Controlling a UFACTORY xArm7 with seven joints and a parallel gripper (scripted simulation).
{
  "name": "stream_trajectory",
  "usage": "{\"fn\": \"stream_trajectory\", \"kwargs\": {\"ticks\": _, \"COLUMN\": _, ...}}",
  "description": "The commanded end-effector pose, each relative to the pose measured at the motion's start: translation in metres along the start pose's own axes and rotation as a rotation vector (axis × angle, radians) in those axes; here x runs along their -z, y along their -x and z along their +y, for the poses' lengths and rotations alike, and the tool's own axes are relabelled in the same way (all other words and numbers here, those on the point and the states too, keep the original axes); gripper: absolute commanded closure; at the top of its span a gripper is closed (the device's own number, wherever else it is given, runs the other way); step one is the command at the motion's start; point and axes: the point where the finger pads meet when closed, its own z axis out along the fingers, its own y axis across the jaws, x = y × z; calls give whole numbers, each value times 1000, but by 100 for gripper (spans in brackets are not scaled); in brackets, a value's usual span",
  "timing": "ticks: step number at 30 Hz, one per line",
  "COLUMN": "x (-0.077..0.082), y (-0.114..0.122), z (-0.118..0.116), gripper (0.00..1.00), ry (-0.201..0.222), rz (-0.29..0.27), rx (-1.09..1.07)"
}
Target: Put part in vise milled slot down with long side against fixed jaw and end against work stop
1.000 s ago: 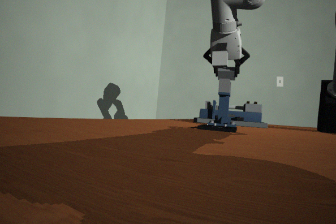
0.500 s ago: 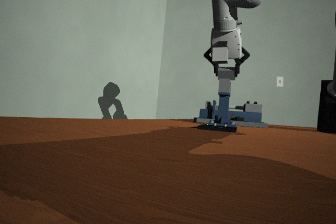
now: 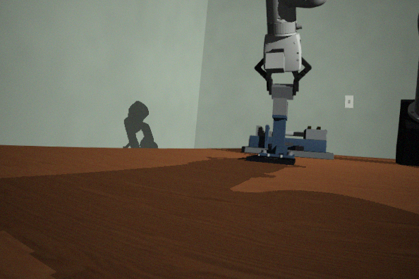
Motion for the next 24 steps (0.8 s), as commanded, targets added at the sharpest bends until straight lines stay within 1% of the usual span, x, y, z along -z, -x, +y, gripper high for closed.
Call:
{"fn": "stream_trajectory", "kwargs": {"ticks": 1, "x": 1, "y": 2, "z": 1, "gripper": 100, "ry": 2, "rz": 61, "rx": -1}}
{"fn": "stream_trajectory", "kwargs": {"ticks": 3, "x": 1, "y": 2, "z": 1, "gripper": 100, "ry": 2, "rz": 83, "rx": -1}}
{"fn": "stream_trajectory", "kwargs": {"ticks": 5, "x": 1, "y": 2, "z": 1, "gripper": 100, "ry": 2, "rz": 83, "rx": -1}}
{"fn": "stream_trajectory", "kwargs": {"ticks": 20, "x": 1, "y": 4, "z": 1, "gripper": 100, "ry": 2, "rz": 257, "rx": 0}}
{"fn": "stream_trajectory", "kwargs": {"ticks": 22, "x": 1, "y": 4, "z": 1, "gripper": 100, "ry": 2, "rz": 257, "rx": 0}}
{"fn": "stream_trajectory", "kwargs": {"ticks": 24, "x": 1, "y": 4, "z": 1, "gripper": 100, "ry": 2, "rz": 280, "rx": 0}}
